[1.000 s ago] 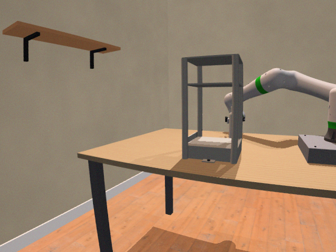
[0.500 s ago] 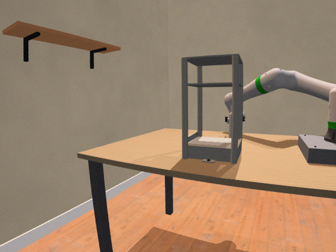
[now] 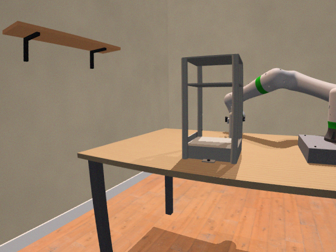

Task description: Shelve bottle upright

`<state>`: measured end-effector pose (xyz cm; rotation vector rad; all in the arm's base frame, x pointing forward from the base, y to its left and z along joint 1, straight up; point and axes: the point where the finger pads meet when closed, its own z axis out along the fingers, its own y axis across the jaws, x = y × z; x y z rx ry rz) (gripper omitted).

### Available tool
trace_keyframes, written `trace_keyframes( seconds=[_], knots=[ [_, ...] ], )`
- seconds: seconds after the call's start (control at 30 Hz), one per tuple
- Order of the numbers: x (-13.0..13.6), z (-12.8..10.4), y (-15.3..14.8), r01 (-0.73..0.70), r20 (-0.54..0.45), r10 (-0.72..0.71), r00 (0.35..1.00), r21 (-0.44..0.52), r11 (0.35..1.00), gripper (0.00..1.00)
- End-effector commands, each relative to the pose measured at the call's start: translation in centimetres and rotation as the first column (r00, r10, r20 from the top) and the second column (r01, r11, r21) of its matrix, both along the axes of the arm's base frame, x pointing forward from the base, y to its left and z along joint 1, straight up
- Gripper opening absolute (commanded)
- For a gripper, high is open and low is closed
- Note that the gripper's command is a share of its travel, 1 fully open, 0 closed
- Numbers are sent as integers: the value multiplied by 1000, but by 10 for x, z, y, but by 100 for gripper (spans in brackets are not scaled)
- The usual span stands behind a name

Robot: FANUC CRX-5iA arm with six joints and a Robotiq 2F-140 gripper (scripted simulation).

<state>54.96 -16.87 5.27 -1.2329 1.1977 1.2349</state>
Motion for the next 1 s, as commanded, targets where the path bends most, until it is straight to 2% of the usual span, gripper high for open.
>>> trace_keyframes(
  seconds=[0.0, 0.43, 0.97],
  knots=[
    [0, 0, 0, 0, 0, 0, 1000, 0, 1000, 0],
    [0, 7, 0, 0, 0, 0, 1000, 0, 1000, 0],
    [0, 45, 0, 0, 0, 0, 1000, 0, 1000, 0]
  ],
)
